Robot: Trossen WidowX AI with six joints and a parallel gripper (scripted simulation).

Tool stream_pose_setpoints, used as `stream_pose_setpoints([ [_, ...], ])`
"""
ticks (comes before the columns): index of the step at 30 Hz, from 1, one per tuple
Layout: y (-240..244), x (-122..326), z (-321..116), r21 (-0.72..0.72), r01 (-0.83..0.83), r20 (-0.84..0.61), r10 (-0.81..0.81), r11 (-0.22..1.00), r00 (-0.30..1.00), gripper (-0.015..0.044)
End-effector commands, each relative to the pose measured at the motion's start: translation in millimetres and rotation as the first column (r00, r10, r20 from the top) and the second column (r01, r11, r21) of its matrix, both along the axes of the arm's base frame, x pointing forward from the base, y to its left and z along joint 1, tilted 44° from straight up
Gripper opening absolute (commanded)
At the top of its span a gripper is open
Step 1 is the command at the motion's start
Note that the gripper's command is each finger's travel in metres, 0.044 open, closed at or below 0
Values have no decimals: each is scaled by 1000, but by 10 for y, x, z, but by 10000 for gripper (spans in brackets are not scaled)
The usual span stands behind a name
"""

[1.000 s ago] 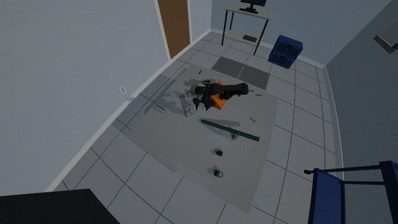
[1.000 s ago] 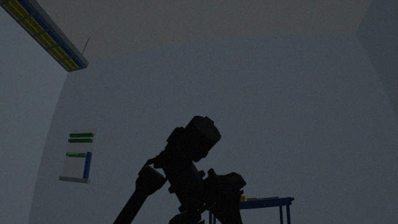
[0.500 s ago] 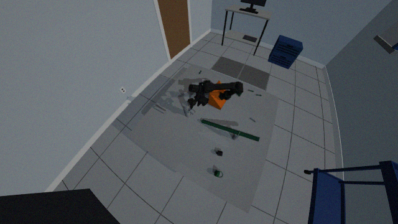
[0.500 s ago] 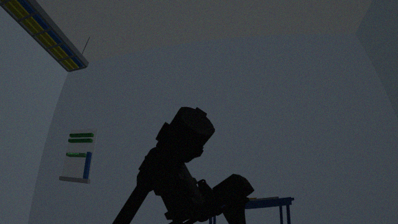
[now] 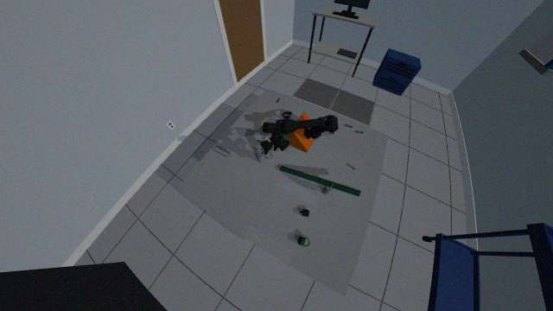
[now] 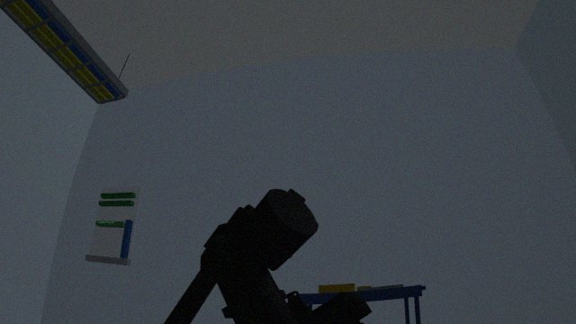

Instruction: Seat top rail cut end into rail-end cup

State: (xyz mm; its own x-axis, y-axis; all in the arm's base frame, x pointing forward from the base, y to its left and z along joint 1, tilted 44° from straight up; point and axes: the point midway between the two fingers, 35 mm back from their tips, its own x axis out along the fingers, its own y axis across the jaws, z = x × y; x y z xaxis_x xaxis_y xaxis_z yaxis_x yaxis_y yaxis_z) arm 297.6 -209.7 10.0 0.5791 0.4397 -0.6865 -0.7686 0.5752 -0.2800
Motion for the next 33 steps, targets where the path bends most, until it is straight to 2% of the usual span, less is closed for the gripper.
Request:
stream_pose_setpoints([
  [1,43,22,-54,5,0,-9,0,1000,1000,440],
  [33,277,328,-409,6,0,-6,0,1000,1000,440],
])
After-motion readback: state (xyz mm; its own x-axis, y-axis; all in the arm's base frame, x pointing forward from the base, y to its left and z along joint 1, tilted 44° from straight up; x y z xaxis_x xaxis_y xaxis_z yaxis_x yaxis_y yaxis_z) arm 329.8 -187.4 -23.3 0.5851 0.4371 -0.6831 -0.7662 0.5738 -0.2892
